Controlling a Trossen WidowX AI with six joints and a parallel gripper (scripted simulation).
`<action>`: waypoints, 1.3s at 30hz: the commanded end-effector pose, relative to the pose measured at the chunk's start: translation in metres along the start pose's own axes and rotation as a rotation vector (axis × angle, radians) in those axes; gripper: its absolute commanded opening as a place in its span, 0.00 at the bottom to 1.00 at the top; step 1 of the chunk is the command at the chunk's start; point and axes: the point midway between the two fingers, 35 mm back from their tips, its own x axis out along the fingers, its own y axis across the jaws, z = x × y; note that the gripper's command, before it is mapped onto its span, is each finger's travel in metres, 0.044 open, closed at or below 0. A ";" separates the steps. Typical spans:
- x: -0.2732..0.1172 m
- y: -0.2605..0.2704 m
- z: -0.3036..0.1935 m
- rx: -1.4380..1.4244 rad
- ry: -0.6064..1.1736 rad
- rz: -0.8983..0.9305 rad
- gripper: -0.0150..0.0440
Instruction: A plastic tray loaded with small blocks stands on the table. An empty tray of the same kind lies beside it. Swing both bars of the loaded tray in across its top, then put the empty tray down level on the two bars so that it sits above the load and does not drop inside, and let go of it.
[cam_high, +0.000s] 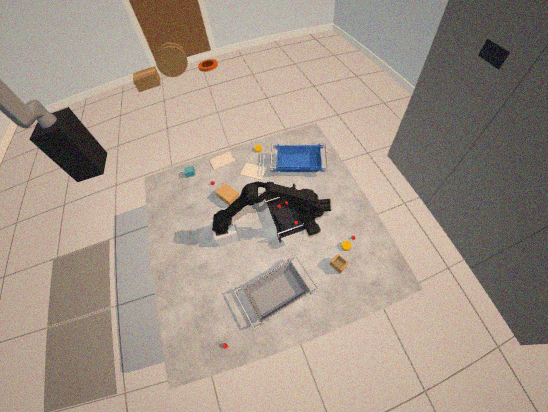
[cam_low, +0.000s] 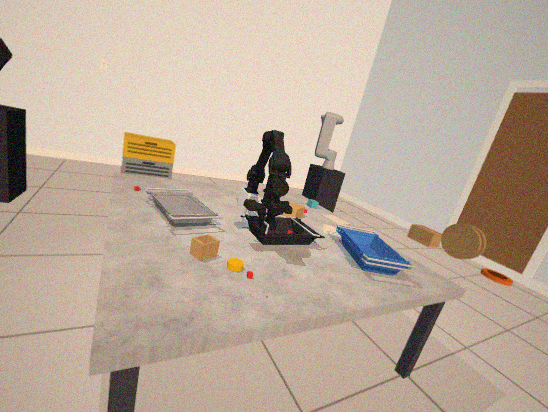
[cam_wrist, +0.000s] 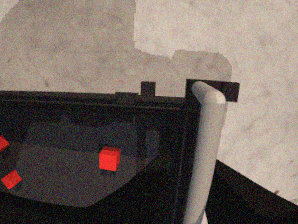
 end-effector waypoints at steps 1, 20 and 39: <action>0.008 0.019 -0.001 -0.002 0.004 0.010 0.39; -0.019 0.026 0.000 0.000 0.003 0.016 0.39; -0.019 0.026 0.000 0.000 0.003 0.016 0.39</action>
